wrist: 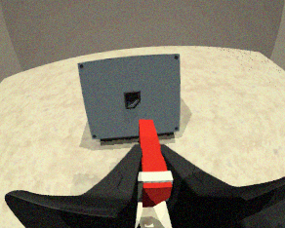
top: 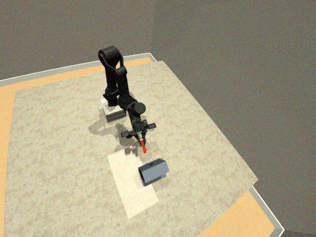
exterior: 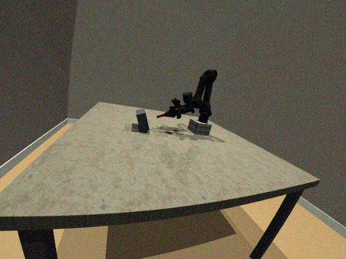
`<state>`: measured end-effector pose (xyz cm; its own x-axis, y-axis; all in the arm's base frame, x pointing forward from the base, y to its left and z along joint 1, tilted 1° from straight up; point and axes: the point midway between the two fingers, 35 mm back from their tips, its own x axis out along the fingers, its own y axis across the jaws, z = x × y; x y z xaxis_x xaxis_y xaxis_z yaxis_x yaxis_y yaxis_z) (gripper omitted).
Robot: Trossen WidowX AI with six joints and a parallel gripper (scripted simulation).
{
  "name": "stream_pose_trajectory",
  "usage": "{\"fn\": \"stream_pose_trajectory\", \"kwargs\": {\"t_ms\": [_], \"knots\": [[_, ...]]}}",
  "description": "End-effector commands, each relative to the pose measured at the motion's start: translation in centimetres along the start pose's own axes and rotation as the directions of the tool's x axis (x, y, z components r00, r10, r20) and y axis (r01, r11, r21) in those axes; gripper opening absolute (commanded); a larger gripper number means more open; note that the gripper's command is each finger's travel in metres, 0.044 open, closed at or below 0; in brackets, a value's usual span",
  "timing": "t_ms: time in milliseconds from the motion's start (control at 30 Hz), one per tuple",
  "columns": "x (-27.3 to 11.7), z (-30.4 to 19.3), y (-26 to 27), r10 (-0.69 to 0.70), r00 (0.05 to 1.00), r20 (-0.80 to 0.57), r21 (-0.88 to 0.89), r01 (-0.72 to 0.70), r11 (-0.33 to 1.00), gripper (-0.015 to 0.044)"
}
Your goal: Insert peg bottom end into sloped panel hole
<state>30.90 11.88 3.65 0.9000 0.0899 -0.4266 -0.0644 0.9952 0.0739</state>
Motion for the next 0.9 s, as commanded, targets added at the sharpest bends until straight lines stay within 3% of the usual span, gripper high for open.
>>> {"fn": "stream_pose_trajectory", "kwargs": {"t_ms": [0, 867], "knots": [[0.4, 0.3, 0.3, 0.009, 1.0, 0.01, -0.009, -0.009, 1.0, 0.0], [2.4, 0.6, 0.8, 0.028, 0.999, 0.039, -0.068, -0.026, 0.997, 0.0]]}}
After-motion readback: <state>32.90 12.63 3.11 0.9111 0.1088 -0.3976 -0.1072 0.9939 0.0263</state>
